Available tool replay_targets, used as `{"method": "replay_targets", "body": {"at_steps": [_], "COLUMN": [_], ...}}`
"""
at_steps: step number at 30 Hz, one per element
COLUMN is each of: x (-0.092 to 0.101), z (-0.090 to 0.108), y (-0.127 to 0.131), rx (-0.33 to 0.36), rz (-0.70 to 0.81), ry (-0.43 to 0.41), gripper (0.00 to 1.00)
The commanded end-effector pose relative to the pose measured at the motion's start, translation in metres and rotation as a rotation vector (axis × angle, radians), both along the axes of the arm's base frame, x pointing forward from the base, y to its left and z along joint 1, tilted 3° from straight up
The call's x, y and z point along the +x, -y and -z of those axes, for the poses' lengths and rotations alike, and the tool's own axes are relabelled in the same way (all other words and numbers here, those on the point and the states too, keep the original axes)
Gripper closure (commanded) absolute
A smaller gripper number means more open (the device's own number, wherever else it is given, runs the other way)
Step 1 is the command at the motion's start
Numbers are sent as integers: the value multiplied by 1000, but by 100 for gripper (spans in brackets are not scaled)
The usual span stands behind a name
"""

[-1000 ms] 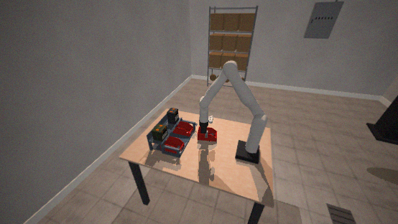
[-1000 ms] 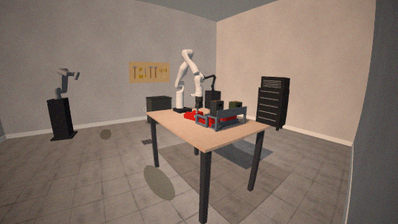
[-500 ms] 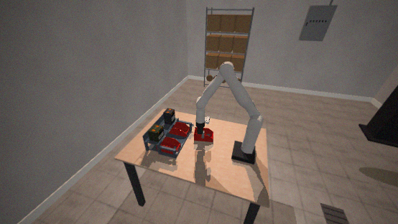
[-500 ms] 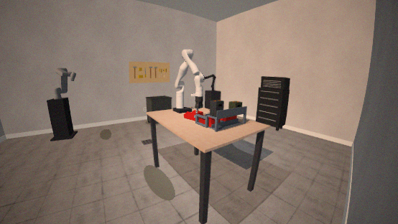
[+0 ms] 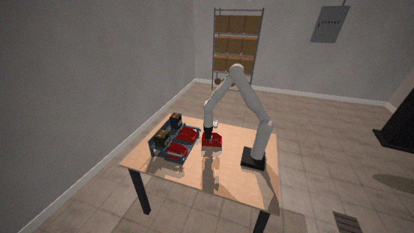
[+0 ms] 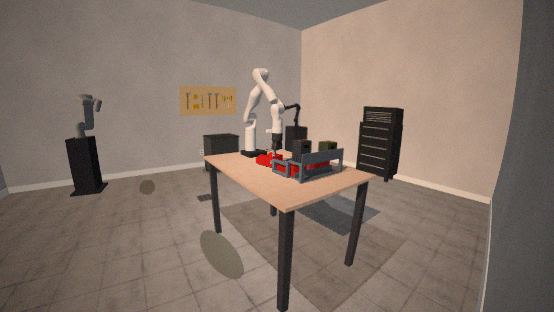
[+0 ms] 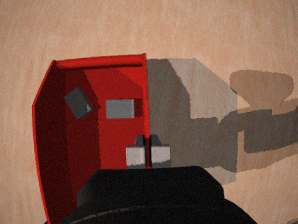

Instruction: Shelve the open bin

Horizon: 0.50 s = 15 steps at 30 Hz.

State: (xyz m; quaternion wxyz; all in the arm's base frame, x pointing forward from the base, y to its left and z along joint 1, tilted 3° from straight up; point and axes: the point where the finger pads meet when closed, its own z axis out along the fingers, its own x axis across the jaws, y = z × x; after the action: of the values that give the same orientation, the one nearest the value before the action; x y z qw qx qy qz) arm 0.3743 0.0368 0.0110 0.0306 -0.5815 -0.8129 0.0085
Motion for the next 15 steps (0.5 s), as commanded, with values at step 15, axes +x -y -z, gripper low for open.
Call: {"method": "replay_targets", "body": {"at_steps": [15], "x": [3], "z": [-18], "y": [1], "rx": [0], "rz": [1], "ry": [7], "gripper": [100]}}
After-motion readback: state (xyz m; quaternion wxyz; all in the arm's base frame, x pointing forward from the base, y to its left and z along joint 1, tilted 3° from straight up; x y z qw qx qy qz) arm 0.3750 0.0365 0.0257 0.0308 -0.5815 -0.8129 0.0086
